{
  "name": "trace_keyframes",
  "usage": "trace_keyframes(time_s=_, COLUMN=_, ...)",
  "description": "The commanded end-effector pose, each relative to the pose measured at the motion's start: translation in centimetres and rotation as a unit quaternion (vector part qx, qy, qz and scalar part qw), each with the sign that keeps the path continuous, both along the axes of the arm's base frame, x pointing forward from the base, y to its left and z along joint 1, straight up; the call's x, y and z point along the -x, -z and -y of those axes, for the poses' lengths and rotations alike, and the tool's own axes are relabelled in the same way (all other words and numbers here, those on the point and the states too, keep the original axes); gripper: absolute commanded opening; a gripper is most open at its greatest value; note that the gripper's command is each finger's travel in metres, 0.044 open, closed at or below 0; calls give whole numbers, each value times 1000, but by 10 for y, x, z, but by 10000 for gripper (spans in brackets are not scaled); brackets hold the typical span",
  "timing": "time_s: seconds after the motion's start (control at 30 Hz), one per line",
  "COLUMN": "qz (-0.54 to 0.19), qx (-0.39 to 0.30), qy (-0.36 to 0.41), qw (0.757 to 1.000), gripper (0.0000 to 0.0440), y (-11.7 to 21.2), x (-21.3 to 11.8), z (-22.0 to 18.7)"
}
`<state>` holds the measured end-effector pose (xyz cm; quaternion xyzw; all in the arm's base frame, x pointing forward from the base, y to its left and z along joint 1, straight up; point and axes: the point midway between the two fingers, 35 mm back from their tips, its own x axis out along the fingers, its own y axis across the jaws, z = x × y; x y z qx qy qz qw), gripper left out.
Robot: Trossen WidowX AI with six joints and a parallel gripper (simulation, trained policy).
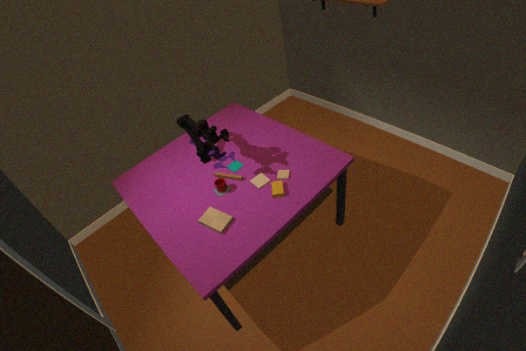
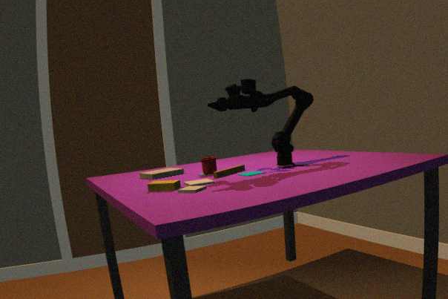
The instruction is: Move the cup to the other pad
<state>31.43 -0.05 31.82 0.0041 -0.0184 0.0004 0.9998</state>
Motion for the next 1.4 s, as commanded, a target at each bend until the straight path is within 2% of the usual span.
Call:
trace_keyframes(time_s=0.0, qz=-3, qx=0, qy=2, qw=1000, gripper=374, y=0, x=-1, z=0)
trace_keyframes(time_s=0.37, qz=-62, qx=-14, qy=11, qw=998, gripper=86, y=10, x=-10, z=-2)
trace_keyframes(time_s=0.43, qz=-77, qx=-17, qy=10, qw=997, gripper=58, y=13, x=-12, z=-3)
trace_keyframes(time_s=0.77, qz=-150, qx=-39, qy=0, qw=988, gripper=96, y=24, x=-25, z=-14)
trace_keyframes(time_s=1.37, qz=-288, qx=-75, qy=5, qw=955, gripper=93, y=44, x=-41, z=-27)
